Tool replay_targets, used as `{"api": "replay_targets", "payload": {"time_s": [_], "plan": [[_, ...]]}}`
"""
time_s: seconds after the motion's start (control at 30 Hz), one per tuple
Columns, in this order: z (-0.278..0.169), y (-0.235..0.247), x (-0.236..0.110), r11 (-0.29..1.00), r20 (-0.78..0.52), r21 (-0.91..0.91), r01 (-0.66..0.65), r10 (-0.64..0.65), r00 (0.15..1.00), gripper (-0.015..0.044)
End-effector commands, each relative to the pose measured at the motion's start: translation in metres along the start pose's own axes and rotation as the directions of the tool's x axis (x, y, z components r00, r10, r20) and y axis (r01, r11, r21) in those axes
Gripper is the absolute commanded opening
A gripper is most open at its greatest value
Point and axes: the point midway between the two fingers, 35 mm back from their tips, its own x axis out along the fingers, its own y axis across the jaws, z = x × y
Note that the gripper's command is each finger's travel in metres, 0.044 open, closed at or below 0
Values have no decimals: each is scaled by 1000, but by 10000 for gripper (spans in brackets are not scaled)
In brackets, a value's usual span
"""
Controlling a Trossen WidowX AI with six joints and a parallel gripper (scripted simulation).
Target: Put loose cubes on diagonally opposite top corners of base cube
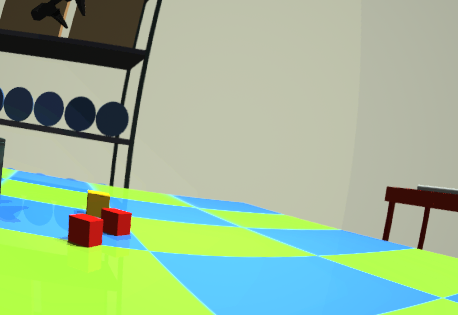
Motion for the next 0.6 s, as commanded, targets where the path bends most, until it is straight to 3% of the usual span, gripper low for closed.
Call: {"api": "replay_targets", "payload": {"time_s": [0.0,0.3,0.57], "plan": [[45,1,37,969,111,-236,78,-52,992,265],[130,3,81,787,273,-549,281,-149,950,265],[203,-4,102,560,371,-701,442,-243,896,265]]}}
